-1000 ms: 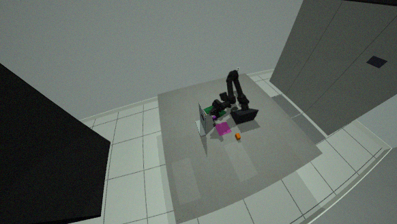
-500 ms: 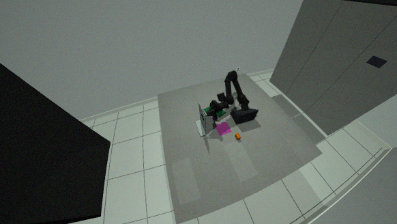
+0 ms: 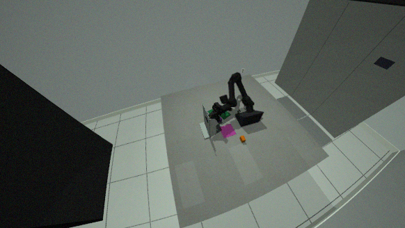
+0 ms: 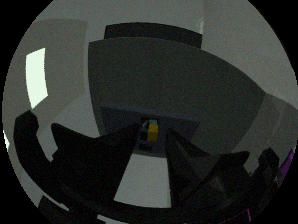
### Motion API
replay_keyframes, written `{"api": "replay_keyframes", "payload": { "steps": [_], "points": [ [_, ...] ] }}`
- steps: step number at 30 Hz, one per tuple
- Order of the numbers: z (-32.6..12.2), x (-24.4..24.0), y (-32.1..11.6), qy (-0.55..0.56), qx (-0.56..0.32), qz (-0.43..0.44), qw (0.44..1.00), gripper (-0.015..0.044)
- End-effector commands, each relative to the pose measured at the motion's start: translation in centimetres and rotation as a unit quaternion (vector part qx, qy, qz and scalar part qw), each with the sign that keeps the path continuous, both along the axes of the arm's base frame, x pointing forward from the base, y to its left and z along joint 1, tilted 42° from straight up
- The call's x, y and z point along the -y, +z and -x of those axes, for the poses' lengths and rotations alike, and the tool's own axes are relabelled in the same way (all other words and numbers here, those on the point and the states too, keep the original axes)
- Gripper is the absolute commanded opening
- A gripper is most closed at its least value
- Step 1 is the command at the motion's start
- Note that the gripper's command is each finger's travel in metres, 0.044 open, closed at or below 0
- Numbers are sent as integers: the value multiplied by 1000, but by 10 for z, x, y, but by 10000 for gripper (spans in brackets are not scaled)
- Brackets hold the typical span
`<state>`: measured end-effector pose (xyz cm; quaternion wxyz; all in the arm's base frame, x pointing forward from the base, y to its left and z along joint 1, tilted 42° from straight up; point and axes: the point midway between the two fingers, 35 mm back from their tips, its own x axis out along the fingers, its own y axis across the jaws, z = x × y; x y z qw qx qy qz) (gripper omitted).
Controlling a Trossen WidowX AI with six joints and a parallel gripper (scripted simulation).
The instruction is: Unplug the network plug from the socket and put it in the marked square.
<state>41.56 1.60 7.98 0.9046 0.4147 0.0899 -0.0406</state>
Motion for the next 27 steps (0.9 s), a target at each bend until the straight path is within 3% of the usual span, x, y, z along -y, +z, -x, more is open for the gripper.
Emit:
{"api": "replay_keyframes", "payload": {
  "steps": [1,18,27],
  "points": [
    [-3,0,2,2,2,2,1000,116],
    [-3,0,2,2,2,2,1000,3],
    [1,-1,2,2,2,2,1000,0]
  ]
}}
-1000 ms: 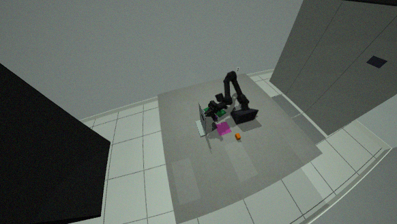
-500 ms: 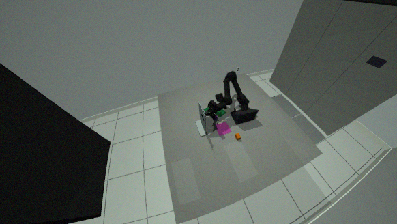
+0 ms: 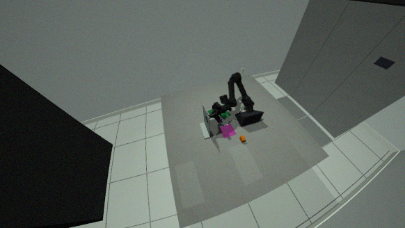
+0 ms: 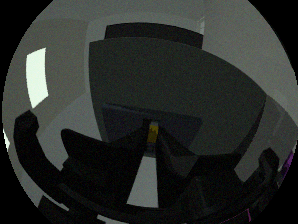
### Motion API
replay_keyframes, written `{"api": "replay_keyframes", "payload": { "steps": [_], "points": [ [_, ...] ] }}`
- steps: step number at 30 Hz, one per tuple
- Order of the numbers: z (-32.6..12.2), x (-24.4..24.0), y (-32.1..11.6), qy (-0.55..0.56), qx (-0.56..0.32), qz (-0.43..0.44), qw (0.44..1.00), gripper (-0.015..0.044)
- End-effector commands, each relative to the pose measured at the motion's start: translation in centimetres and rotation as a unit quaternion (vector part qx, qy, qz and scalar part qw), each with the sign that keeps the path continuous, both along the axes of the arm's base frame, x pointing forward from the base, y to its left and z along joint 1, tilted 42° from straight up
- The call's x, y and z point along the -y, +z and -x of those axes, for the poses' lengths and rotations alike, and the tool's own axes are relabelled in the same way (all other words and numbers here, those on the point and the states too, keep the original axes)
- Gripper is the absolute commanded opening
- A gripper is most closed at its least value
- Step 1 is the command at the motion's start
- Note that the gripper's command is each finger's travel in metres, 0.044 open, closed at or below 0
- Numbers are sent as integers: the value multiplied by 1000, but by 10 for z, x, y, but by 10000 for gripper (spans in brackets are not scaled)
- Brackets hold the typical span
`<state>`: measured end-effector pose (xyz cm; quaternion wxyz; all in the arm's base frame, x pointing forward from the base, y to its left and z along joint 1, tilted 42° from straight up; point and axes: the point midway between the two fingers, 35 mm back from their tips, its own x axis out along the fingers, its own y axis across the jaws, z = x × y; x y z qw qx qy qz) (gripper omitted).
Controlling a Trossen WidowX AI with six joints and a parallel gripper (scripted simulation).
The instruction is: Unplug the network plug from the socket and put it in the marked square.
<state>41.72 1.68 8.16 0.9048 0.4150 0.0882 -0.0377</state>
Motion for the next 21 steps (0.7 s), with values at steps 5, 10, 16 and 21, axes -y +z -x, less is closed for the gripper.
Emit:
{"api": "replay_keyframes", "payload": {
  "steps": [5,10,16,21],
  "points": [
    [6,-1,0,0,0,2,1000,0],
    [8,-1,0,0,-1,2,1000,0],
    [12,-2,0,0,-1,2,1000,0],
    [15,-2,0,0,-1,2,1000,0]
  ]
}}
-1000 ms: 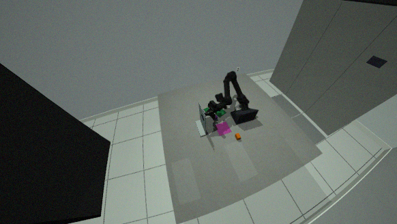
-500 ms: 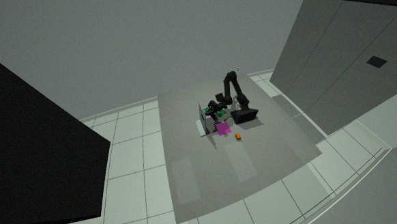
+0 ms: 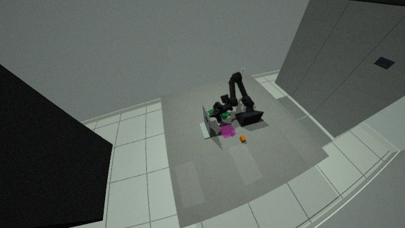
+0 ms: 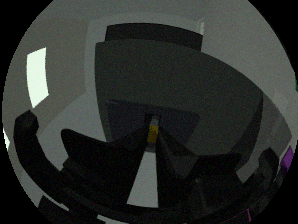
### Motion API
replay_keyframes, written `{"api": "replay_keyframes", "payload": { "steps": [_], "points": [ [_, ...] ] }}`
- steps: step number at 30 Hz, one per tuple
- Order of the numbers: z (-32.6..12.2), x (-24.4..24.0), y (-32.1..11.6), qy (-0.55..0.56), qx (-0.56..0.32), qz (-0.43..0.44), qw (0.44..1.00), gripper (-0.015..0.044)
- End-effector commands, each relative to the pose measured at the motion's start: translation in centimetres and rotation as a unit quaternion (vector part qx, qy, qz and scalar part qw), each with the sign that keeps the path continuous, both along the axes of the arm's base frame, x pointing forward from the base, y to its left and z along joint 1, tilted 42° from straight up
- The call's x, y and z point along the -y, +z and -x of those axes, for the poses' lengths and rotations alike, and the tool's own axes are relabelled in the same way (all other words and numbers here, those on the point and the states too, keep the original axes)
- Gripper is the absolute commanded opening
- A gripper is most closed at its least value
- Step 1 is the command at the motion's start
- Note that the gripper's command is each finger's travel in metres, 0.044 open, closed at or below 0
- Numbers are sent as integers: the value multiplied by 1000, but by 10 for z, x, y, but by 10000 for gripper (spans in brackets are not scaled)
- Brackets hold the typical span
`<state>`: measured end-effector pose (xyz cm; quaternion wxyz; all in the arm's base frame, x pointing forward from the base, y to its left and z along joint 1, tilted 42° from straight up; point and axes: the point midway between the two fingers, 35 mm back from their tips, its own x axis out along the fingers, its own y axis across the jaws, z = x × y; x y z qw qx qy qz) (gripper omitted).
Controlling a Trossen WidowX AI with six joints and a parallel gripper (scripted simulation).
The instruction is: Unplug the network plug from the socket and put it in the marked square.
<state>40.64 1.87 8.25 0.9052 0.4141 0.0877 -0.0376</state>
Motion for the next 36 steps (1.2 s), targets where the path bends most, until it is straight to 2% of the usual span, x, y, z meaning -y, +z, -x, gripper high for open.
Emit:
{"api": "replay_keyframes", "payload": {
  "steps": [1,36],
  "points": [
    [5,0,-1,0,-1,1,1000,0],
    [26,-4,0,0,-2,1,1000,0]
  ]
}}
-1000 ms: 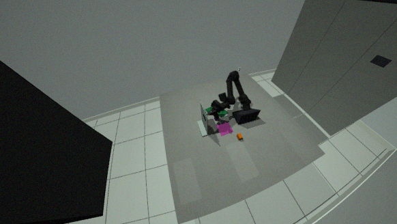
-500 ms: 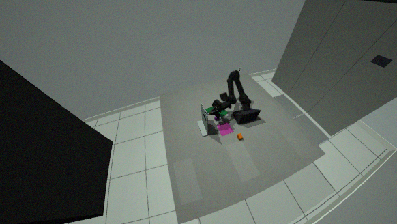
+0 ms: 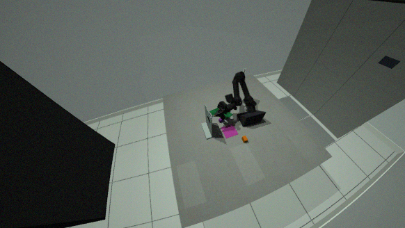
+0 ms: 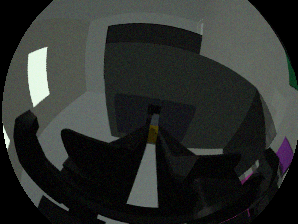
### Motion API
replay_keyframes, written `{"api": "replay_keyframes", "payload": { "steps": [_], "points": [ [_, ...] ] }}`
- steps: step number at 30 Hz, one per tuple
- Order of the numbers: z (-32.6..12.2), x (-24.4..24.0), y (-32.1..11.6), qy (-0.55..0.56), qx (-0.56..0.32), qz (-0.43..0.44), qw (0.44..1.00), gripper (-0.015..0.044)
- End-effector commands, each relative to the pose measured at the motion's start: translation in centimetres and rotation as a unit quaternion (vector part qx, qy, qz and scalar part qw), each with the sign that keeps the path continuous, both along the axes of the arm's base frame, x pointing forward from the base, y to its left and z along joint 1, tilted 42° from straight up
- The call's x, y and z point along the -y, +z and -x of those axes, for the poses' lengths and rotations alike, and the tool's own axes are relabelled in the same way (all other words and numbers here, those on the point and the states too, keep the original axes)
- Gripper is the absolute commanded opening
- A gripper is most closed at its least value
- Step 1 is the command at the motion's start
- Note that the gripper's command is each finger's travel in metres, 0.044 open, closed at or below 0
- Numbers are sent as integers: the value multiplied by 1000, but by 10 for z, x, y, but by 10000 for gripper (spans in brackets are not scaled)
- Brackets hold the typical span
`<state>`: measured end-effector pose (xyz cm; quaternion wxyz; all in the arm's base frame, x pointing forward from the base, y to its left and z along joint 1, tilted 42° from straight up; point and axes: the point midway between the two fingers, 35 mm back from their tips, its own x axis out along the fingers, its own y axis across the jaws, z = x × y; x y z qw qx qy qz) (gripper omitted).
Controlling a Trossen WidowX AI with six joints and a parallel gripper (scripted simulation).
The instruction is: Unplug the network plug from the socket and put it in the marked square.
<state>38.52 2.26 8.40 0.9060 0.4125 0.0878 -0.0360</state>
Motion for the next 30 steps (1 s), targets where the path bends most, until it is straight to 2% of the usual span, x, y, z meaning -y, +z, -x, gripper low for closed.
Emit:
{"api": "replay_keyframes", "payload": {
  "steps": [1,30],
  "points": [
    [5,0,-1,-2,-2,-1,1000,0],
    [22,-3,-1,-2,-3,-1,1000,0]
  ]
}}
